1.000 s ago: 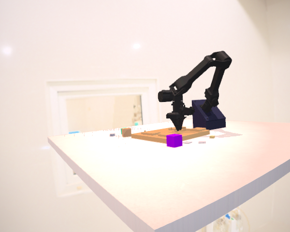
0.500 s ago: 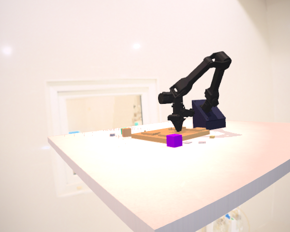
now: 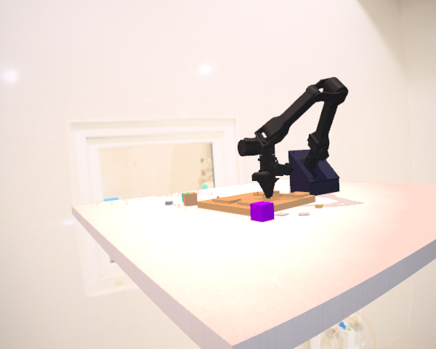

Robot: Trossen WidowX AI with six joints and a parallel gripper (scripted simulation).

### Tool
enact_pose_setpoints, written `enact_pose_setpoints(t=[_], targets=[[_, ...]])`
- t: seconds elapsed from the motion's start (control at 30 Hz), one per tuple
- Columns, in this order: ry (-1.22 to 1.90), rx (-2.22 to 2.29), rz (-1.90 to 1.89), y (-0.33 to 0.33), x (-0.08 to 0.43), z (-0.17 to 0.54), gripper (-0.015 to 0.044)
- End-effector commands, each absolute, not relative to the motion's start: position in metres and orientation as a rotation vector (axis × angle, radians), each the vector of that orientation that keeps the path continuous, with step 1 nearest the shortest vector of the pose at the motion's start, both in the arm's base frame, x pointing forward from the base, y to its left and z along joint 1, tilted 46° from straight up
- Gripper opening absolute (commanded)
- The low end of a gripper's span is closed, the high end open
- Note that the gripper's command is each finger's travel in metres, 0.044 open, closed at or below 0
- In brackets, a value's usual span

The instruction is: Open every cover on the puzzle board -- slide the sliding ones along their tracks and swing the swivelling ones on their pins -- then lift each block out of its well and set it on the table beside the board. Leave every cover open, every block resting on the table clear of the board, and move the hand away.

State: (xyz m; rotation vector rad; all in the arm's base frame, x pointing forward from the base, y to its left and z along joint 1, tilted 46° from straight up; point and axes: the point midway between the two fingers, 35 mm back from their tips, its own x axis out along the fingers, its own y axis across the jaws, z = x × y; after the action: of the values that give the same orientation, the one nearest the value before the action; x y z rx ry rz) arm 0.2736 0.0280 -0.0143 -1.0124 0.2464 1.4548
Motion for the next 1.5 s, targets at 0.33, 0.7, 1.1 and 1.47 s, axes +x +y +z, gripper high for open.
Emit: enact_pose_setpoints(t=[0.33,0.7,1.1,1.47], targets=[[0.246,-1.017,1.455,0.016,0.272,-0.004,0.0080],[0.247,-1.015,1.454,0.006,0.269,0.006,0.0080],[0.247,-1.014,1.454,-0.005,0.266,0.017,0.0080],[0.249,-1.015,1.454,-0.025,0.262,0.036,0.0080]])
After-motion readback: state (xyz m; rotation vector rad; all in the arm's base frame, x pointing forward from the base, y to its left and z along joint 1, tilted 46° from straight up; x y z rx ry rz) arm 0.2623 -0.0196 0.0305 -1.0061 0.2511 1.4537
